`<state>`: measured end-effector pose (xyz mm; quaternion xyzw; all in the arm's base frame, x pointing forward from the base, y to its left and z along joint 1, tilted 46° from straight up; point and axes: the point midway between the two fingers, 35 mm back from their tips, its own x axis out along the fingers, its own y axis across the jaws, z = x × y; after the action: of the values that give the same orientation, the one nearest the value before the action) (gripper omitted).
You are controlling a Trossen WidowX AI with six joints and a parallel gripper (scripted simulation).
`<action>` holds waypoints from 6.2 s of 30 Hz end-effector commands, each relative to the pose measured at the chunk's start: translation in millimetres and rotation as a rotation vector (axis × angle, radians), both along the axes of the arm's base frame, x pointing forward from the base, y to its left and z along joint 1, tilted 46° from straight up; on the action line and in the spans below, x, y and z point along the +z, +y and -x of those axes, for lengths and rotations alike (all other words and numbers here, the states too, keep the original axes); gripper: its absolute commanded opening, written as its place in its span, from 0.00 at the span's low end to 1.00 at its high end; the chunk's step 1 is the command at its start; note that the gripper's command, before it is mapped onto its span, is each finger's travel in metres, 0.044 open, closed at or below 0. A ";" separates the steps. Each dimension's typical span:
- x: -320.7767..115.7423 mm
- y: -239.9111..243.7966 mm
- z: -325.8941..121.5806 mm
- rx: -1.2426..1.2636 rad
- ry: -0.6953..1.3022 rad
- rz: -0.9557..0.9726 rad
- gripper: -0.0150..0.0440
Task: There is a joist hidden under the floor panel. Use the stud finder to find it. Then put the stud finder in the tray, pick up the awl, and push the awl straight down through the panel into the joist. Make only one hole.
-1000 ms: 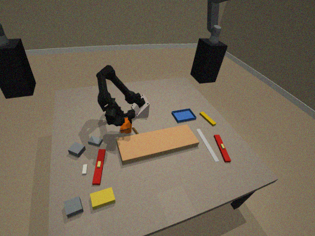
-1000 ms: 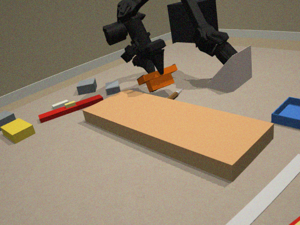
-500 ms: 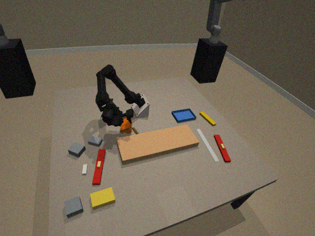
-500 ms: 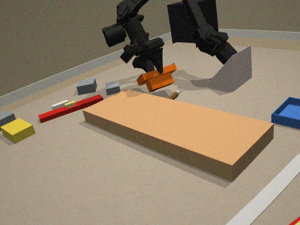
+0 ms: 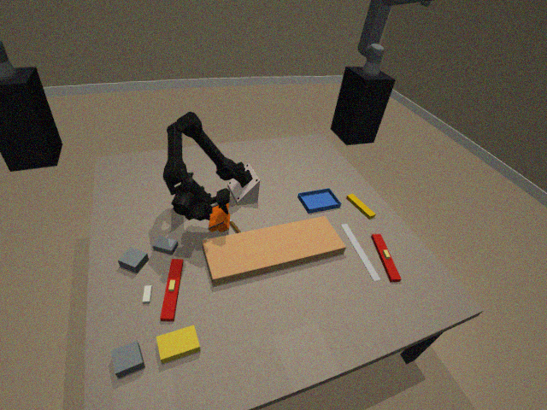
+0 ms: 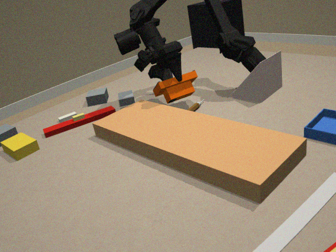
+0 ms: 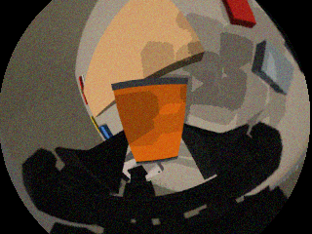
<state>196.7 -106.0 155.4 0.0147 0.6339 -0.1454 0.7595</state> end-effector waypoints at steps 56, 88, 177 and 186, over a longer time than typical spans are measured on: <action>-11.6 -22.5 -1.2 0.079 -0.061 -0.245 0.25; -4.0 -29.4 0.4 0.065 -0.061 -0.233 1.00; -14.0 26.4 -11.6 -1.446 -0.779 0.371 1.00; -14.0 26.4 -11.6 -1.446 -0.779 0.371 1.00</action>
<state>208.2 -79.5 141.7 0.3401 0.1350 -0.6819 0.6334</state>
